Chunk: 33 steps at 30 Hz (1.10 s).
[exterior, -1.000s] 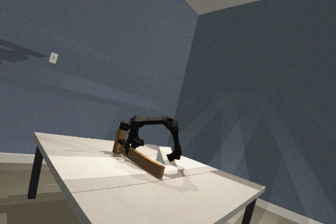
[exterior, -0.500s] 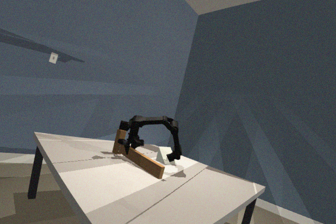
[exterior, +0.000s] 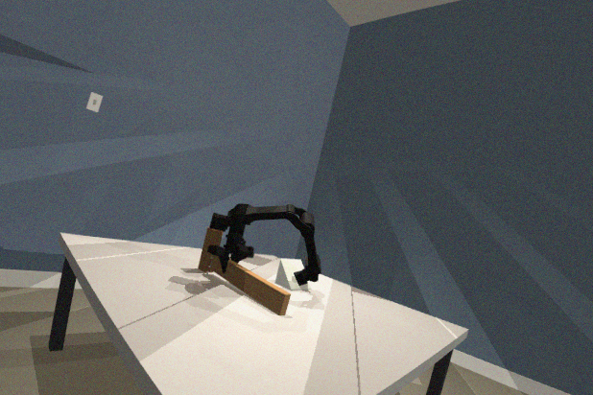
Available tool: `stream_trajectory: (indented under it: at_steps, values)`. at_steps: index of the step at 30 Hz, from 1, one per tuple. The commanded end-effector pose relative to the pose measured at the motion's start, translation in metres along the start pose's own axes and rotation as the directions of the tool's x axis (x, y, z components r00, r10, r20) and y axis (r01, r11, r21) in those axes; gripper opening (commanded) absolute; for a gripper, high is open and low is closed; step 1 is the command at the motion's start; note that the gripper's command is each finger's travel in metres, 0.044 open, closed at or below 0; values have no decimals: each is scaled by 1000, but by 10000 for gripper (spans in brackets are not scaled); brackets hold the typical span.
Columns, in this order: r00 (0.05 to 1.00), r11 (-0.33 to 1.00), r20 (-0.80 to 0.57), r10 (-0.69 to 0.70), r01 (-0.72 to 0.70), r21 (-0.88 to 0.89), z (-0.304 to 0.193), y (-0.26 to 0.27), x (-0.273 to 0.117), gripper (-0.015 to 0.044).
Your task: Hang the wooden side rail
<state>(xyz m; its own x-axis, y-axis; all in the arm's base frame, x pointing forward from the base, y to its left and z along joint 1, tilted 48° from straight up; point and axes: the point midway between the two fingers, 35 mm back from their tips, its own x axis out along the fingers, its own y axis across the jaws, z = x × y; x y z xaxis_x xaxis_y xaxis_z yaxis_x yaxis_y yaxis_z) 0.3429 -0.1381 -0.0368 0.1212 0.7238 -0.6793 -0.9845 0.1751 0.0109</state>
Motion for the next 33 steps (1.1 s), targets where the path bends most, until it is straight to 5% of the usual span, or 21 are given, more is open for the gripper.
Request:
stream_trajectory:
  at_steps: [1, 33]
  values:
    - [1000, 1000, -7, -13, 13, -1, -4, -1, -5, 0]
    - [1000, 1000, -8, -13, 13, -2, -7, -2, -8, 0]
